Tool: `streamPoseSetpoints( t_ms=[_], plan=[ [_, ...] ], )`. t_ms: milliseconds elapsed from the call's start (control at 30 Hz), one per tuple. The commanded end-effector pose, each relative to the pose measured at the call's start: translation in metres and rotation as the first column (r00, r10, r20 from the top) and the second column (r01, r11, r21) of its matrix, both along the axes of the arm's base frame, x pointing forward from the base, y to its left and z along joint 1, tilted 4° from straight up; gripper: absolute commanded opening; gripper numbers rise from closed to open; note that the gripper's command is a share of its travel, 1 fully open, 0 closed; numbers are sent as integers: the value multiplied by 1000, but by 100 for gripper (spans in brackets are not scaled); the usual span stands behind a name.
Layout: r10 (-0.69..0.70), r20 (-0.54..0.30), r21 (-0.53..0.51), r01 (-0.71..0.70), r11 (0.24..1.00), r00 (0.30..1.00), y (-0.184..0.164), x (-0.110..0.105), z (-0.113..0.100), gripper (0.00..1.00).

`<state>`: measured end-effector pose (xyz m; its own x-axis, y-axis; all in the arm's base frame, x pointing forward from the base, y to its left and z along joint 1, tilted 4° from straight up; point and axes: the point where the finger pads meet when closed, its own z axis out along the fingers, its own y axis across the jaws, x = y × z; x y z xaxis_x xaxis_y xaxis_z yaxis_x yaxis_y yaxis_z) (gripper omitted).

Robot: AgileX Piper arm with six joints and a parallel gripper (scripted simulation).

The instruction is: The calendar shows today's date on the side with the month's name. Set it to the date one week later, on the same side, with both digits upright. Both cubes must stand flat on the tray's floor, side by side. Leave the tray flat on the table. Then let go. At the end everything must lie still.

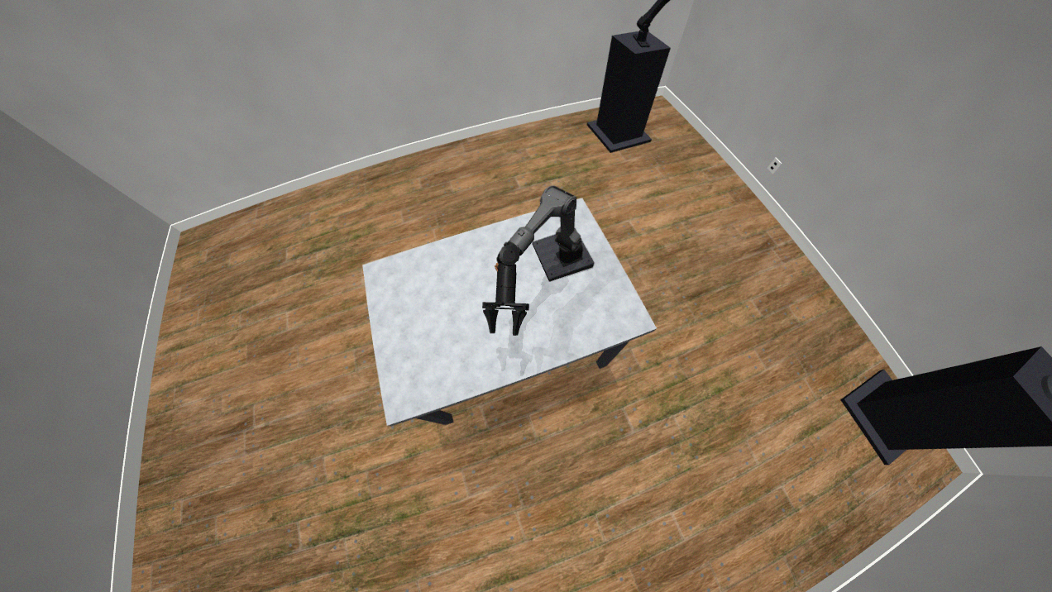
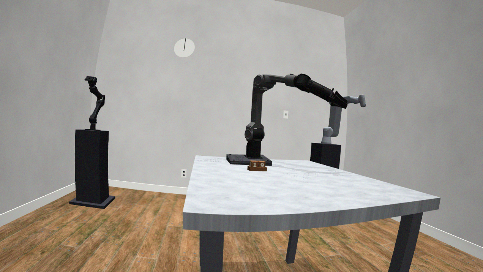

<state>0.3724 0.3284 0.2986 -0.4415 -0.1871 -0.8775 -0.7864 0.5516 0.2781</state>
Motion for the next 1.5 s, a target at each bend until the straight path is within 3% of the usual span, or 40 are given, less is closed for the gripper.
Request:
streamPoseSetpoints(
  t_ms=[0,600,700,800,833,967,1033,1100,1233,1267,1333,1367,1467],
  plan=[
    [0,2,1,0,1000,1000,0,0,1,100],
    [2,6,-7,-2,1000,1000,-2,0,0,100],
    [20,44,-79,-16,997,999,-18,3,-10,100],
    [79,111,-260,-48,964,991,-59,10,-37,100],
    [80,112,-262,-48,964,991,-59,10,-37,100],
    [199,137,-523,-100,846,970,-130,11,-77,100],
    [247,121,-609,-125,783,961,-158,8,-92,100],
    [247,121,-609,-125,783,961,-158,8,-92,100],
    [372,-1,-800,-224,557,928,-245,-13,-128,100],
    [377,-9,-806,-230,545,926,-249,-15,-130,100],
    [426,-117,-861,-305,407,897,-297,-35,-145,100],
    [431,-134,-866,-317,387,892,-304,-38,-147,100],
    [464,-301,-875,-434,212,833,-363,-73,-161,100]
  ],
)
